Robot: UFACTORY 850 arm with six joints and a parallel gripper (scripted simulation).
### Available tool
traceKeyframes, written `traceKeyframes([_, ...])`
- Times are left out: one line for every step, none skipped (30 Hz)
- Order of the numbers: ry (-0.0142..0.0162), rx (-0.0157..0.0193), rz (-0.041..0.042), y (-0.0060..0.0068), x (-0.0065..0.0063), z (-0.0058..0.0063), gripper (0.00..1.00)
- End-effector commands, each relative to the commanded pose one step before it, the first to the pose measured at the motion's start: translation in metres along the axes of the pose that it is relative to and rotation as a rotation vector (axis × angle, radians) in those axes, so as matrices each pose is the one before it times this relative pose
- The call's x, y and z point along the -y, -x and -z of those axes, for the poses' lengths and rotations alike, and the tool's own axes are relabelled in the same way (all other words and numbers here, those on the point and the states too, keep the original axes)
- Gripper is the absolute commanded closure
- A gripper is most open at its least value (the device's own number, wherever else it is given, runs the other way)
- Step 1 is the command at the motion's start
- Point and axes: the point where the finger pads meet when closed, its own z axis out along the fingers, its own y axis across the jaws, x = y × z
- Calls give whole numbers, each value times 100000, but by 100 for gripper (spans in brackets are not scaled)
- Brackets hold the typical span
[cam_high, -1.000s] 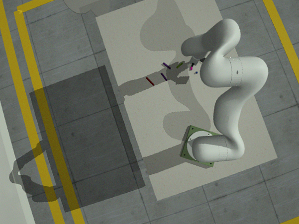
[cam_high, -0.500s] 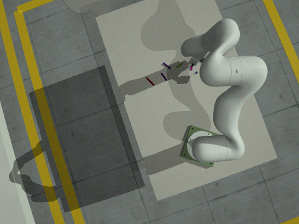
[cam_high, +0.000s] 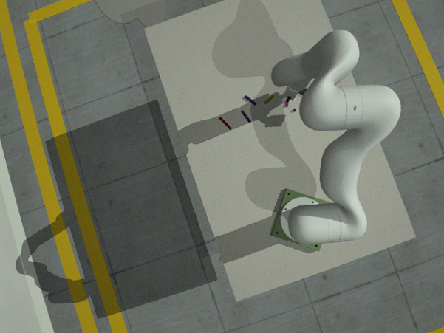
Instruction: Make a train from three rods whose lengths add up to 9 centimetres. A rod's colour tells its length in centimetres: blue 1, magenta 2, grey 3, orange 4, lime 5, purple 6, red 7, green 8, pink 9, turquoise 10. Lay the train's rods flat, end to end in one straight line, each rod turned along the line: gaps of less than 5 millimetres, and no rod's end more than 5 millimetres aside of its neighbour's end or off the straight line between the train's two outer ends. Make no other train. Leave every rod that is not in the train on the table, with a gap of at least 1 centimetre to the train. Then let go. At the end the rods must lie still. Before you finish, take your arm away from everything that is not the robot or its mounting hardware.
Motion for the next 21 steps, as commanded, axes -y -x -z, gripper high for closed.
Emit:
traceKeyframes([-152,101,-3,50,76,70,96])
traceKeyframes([0,0,0,0,0,0,96])
traceKeyframes([0,0,0,0,0,0,96])
traceKeyframes([0,0,0,0,0,0,96])
traceKeyframes([0,0,0,0,0,0,96])
traceKeyframes([0,0,0,0,0,0,96])
traceKeyframes([0,0,0,0,0,0,96])
traceKeyframes([0,0,0,0,0,0,96])
traceKeyframes([0,0,0,0,0,0,96])
traceKeyframes([0,0,0,0,0,0,96])
traceKeyframes([0,0,0,0,0,0,96])
traceKeyframes([0,0,0,0,0,0,96])
traceKeyframes([0,0,0,0,0,0,96])
traceKeyframes([0,0,0,0,0,0,96])
traceKeyframes([0,0,0,0,0,0,96])
traceKeyframes([0,0,0,0,0,0,96])
traceKeyframes([0,0,0,0,0,0,92])
traceKeyframes([0,0,0,0,0,0,92])
traceKeyframes([0,0,0,0,0,0,92])
traceKeyframes([0,0,0,0,0,0,88])
traceKeyframes([0,0,0,0,0,0,88])
